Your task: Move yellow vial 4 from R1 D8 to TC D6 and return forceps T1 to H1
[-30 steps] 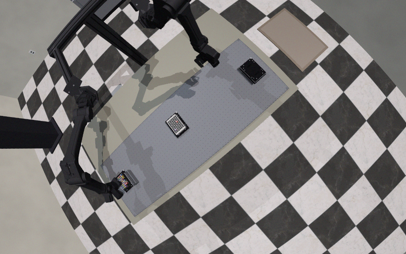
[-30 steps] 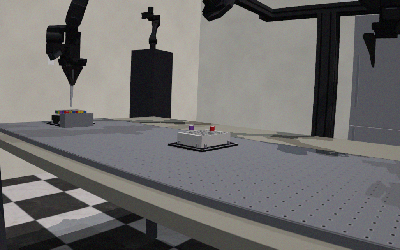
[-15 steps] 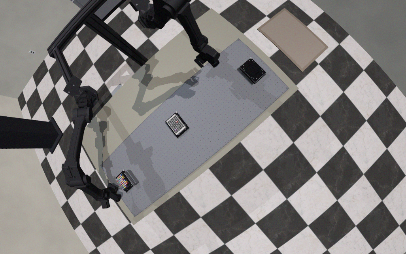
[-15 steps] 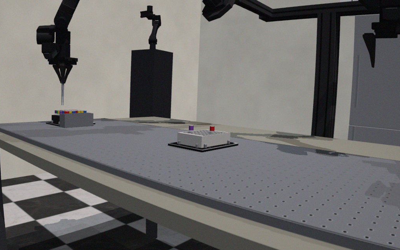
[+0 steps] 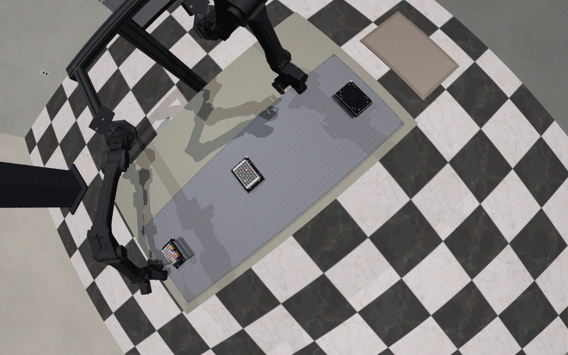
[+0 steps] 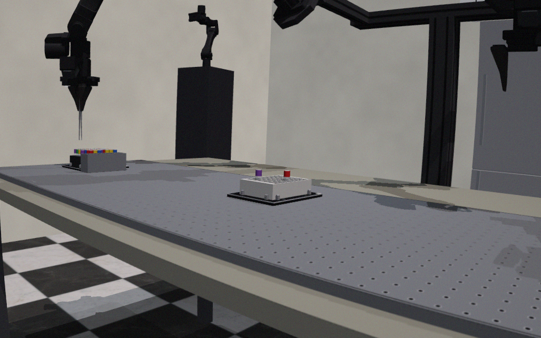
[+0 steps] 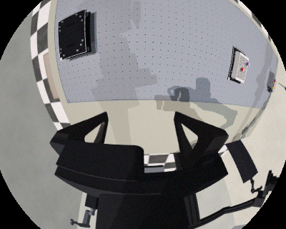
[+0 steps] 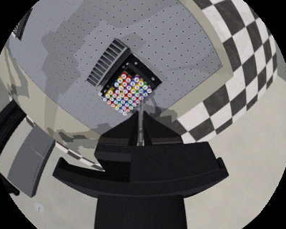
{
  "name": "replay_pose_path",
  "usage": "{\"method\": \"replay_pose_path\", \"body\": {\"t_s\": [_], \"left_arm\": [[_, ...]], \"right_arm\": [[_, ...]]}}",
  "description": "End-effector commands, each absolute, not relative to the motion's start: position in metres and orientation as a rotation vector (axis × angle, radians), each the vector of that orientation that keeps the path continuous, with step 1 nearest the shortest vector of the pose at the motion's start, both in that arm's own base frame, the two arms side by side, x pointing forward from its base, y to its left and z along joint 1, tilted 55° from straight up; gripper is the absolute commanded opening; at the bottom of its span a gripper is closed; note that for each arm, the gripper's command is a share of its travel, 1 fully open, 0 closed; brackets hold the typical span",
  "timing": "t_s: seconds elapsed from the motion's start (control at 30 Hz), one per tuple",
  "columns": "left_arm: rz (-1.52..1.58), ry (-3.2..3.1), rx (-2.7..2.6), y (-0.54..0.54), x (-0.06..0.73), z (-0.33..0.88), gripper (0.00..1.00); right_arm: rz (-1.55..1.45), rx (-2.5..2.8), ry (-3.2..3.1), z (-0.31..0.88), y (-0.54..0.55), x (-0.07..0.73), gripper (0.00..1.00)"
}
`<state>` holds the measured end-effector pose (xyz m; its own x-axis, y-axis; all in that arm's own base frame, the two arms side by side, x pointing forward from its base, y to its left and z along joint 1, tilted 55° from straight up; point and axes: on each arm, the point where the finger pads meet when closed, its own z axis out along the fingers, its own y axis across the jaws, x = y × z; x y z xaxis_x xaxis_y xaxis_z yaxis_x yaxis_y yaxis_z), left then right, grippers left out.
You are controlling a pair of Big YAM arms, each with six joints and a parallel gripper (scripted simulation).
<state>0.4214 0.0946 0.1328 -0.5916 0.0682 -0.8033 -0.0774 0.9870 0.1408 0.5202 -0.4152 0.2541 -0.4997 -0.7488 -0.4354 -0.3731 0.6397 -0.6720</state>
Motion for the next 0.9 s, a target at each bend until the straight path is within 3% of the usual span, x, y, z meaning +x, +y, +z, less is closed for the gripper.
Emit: {"method": "replay_pose_path", "body": {"t_s": [0.0, 0.87], "left_arm": [[0.220, 2.145, 0.004, 0.098, 0.424, 0.150, 1.00], [0.220, 2.145, 0.004, 0.098, 0.424, 0.150, 1.00]], "right_arm": [[-0.707, -0.901, 2.112, 0.266, -0.425, 0.512, 0.07], [-0.707, -0.924, 2.078, 0.265, -0.417, 0.532, 0.07]]}}
